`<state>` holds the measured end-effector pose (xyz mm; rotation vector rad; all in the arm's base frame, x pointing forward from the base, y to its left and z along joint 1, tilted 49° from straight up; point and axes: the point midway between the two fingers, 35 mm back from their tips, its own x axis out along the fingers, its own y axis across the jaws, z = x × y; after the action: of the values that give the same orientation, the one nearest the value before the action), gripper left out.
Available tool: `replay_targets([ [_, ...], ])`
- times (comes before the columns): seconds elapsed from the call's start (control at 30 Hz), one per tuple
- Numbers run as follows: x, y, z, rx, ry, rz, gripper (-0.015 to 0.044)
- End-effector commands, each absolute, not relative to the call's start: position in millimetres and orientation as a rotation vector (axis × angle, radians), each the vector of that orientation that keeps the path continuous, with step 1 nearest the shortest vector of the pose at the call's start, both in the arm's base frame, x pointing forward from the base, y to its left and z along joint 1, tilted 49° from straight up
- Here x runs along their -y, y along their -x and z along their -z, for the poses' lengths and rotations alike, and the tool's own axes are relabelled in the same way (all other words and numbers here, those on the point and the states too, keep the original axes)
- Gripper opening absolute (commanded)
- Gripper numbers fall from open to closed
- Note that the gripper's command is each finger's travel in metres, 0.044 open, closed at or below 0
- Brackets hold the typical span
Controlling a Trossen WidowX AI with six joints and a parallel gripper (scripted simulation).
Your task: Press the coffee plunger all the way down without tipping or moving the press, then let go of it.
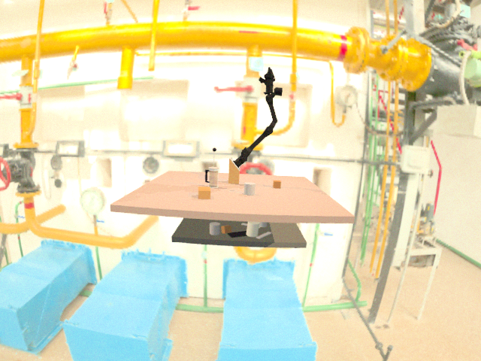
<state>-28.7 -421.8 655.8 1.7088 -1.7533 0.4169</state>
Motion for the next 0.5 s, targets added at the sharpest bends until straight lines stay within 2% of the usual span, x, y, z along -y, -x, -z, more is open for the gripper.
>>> replay_targets([
  [0.0, 423, 28, -654, 1.753, -1.709, -0.400, 0.0426],
  [0.2, 461, 6, -595, 1.688, -1.706, 0.011, 0.0440],
  [0.47, 498, -41, -476, 1.316, -1.659, 0.626, 0.0440],
])
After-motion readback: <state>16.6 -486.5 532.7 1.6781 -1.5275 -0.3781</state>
